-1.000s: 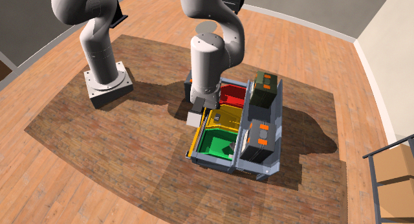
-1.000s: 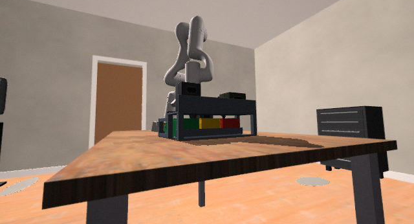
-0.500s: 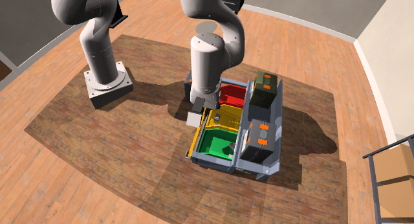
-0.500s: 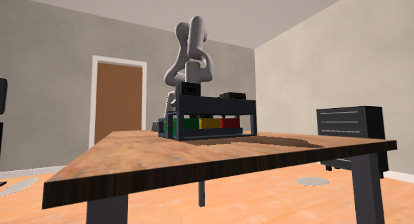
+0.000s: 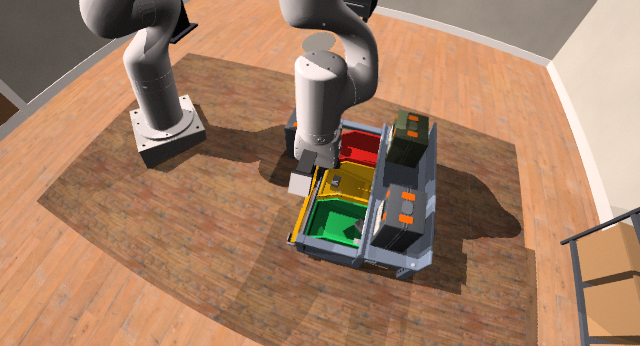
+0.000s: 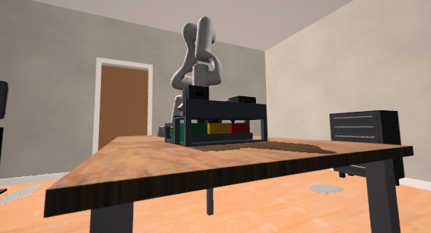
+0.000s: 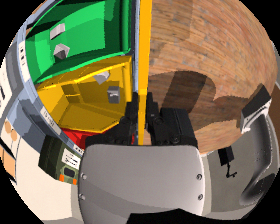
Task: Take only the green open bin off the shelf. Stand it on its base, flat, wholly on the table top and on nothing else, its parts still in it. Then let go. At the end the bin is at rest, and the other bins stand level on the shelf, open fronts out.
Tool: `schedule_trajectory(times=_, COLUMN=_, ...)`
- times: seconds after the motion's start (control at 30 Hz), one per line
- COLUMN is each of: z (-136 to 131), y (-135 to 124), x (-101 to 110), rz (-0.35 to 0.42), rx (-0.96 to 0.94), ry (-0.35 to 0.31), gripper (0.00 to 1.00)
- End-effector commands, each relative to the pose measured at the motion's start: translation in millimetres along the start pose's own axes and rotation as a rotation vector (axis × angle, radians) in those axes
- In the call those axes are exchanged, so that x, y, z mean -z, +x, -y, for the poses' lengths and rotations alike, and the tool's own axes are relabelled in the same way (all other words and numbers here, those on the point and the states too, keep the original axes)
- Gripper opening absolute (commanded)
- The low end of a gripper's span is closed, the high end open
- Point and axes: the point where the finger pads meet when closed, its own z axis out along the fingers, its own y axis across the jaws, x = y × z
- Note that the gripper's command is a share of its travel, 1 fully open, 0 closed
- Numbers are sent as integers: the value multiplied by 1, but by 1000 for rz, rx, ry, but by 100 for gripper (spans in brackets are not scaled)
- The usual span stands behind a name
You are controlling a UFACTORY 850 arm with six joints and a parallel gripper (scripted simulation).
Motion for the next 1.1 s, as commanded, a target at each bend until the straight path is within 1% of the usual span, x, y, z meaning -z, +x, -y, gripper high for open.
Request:
schedule_trajectory(times=0.0, z=1, y=0, x=1, rz=0, rx=0, ry=2, gripper=0)
schedule_trajectory(times=0.67, z=1, y=0, x=1, rz=0, rx=0, ry=2, gripper=0)
schedule_trajectory(times=0.83, z=1, y=0, x=11, rz=0, rx=0, ry=2, gripper=0)
schedule_trajectory(times=1.07, z=1, y=0, x=11, rz=0, rx=0, ry=2, gripper=0)
